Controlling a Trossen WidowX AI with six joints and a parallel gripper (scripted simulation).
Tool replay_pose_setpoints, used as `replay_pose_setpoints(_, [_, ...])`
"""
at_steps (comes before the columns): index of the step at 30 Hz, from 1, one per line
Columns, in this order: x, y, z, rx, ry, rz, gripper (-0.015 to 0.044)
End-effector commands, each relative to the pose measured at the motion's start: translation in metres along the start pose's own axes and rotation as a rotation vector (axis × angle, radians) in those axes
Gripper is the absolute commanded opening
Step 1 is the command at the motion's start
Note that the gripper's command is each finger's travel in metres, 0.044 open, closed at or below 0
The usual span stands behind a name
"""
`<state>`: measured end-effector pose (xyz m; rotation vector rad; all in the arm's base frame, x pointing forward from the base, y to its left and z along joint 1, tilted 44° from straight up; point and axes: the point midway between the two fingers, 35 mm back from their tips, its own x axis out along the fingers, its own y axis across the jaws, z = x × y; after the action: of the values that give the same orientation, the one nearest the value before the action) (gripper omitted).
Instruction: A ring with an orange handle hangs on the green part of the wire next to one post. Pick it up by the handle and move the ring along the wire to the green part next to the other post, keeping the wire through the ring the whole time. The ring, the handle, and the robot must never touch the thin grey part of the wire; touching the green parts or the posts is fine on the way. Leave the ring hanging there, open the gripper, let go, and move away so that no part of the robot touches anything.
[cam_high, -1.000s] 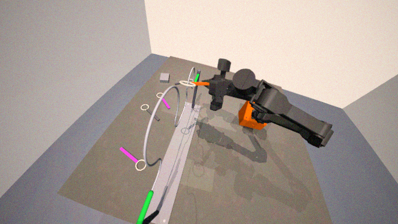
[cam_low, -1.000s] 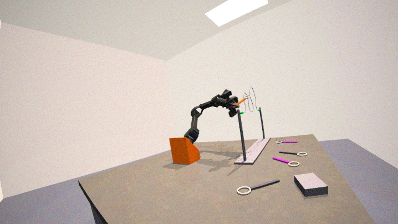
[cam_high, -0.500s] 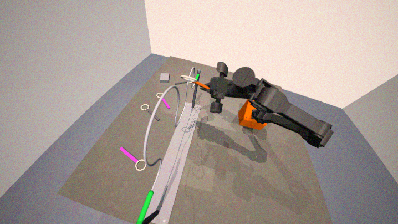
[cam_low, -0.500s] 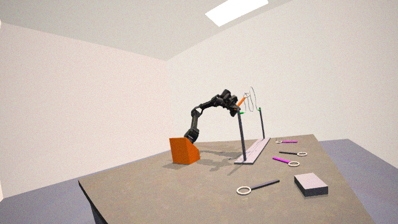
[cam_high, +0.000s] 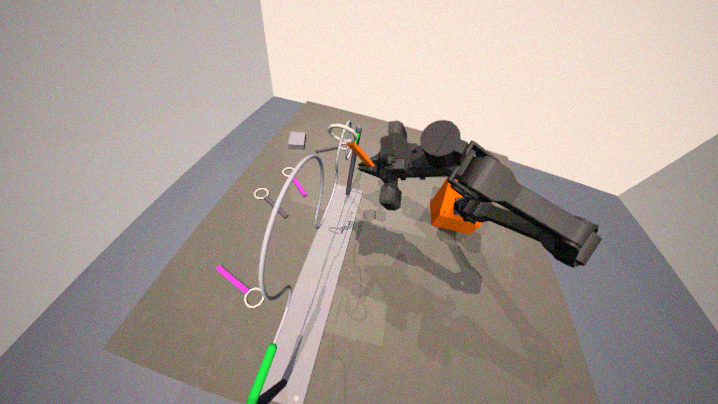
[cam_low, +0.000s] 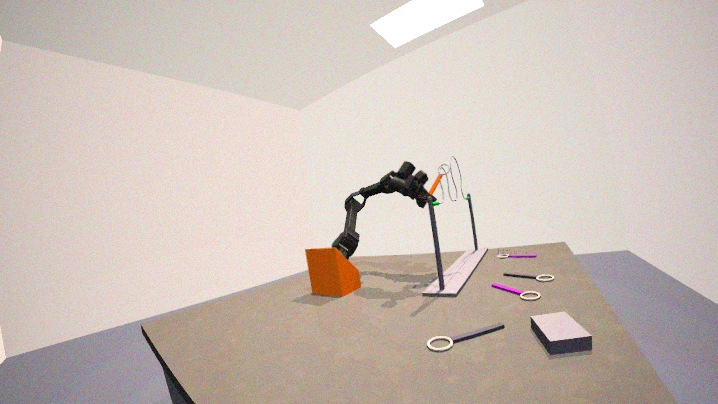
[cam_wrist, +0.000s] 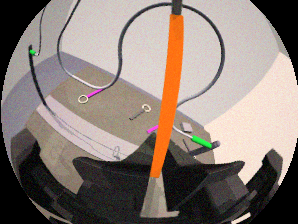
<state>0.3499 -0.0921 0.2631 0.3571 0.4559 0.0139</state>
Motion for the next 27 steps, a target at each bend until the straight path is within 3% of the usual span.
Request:
replay_pose_setpoints(1, [0.001, 0.005, -0.002, 0.082, -0.007, 0.045, -0.015])
replay_pose_setpoints(27, [0.0, 0.036, 0.007, 0.547, -0.067, 0.305, -0.015])
